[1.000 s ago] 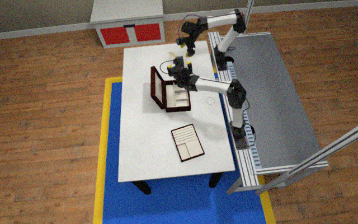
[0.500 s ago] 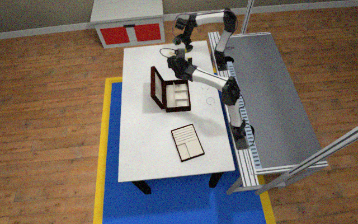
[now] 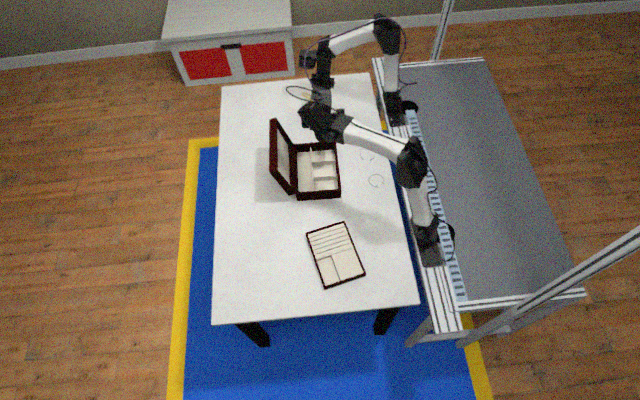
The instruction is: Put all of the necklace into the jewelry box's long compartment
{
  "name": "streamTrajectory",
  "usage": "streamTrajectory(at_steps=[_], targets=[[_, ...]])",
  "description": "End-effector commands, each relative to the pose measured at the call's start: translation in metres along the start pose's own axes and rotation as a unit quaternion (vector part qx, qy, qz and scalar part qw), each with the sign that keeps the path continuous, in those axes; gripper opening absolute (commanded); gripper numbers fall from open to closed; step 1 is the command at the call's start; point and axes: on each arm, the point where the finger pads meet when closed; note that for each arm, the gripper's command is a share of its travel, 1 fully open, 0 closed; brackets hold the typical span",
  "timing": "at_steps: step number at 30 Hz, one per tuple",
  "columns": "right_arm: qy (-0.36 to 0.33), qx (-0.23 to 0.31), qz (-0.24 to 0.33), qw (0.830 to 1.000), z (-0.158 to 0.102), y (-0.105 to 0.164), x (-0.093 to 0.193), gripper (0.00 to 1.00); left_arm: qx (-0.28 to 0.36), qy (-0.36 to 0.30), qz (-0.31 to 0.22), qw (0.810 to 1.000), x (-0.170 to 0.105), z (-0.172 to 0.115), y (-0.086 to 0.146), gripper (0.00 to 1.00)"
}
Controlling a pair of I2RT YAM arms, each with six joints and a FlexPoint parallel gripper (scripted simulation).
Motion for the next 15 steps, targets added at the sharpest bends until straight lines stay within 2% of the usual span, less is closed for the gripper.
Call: streamTrajectory(at_steps=[1, 3, 7, 15], targets=[[0.122, 0.031, 0.021, 0.992, -0.005, -0.010, -0.009, 0.19, 0.001, -0.016, 0.015, 1.000, 0.001, 0.010, 0.009, 1.00], [0.162, 0.039, 0.030, 0.985, -0.003, -0.020, -0.013, 0.19, 0.006, -0.015, 0.018, 1.000, 0.002, 0.008, 0.009, 1.00], [0.193, 0.043, 0.041, 0.979, -0.001, -0.030, -0.015, 0.19, 0.011, -0.013, 0.021, 1.000, 0.003, 0.005, 0.009, 1.00], [0.186, 0.029, 0.067, 0.980, 0.002, -0.048, -0.001, 0.19, 0.018, -0.012, 0.024, 0.999, 0.004, 0.002, 0.010, 1.00]])
Point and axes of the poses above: on each arm, the point where the finger pads meet when closed, its own y axis back along the fingers, its own x axis across the jaws, z = x × y, and after that the axes turned 14 degrees about y, right-handed
